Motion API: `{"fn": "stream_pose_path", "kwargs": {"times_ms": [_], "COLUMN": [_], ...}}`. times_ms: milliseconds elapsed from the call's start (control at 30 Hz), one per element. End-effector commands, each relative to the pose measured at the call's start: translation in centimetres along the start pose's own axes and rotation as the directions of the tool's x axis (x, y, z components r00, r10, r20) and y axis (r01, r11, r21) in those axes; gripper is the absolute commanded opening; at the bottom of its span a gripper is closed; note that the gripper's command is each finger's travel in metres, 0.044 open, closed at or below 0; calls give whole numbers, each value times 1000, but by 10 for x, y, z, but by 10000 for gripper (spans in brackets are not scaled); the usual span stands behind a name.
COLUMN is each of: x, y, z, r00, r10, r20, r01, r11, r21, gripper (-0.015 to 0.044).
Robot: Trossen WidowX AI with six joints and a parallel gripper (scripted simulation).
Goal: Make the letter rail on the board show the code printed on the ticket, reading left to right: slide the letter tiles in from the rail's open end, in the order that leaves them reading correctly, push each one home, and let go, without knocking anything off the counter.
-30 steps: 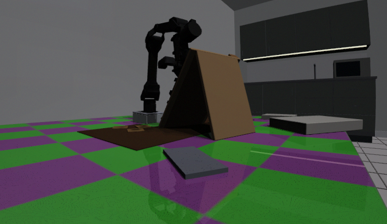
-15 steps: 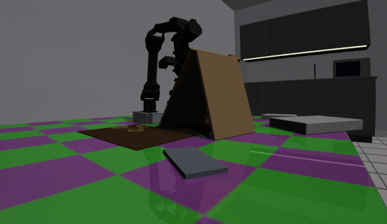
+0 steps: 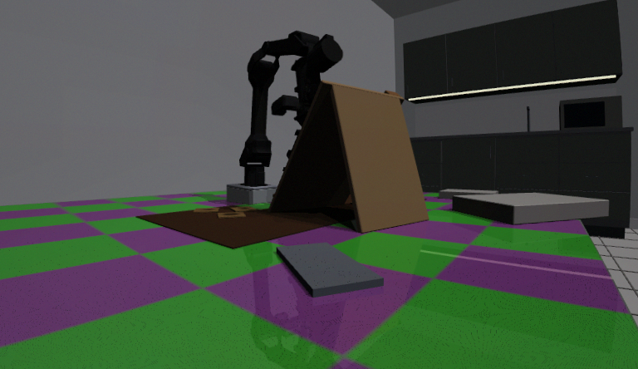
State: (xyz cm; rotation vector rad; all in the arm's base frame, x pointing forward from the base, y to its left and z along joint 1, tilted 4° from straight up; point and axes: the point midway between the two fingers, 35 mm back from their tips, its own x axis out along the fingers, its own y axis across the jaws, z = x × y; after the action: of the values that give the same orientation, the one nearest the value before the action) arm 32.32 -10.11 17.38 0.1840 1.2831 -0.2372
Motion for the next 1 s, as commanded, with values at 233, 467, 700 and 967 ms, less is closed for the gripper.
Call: {"fn": "stream_pose_path", "kwargs": {"times_ms": [233, 467, 700, 967], "x": [1, 1, 0, -3], "y": [4, 6, 8, 5], "z": [0, 0, 1, -4], "r00": [1000, 1000, 1000, 1000], "r10": [-2, -2, -2, -2], "r20": [-2, -2, -2, -3], "r01": [2, 2, 2, 2], "r11": [1000, 1000, 1000, 1000], "r21": [3, 3, 3, 3], "gripper": [0, 0, 0, 0]}}
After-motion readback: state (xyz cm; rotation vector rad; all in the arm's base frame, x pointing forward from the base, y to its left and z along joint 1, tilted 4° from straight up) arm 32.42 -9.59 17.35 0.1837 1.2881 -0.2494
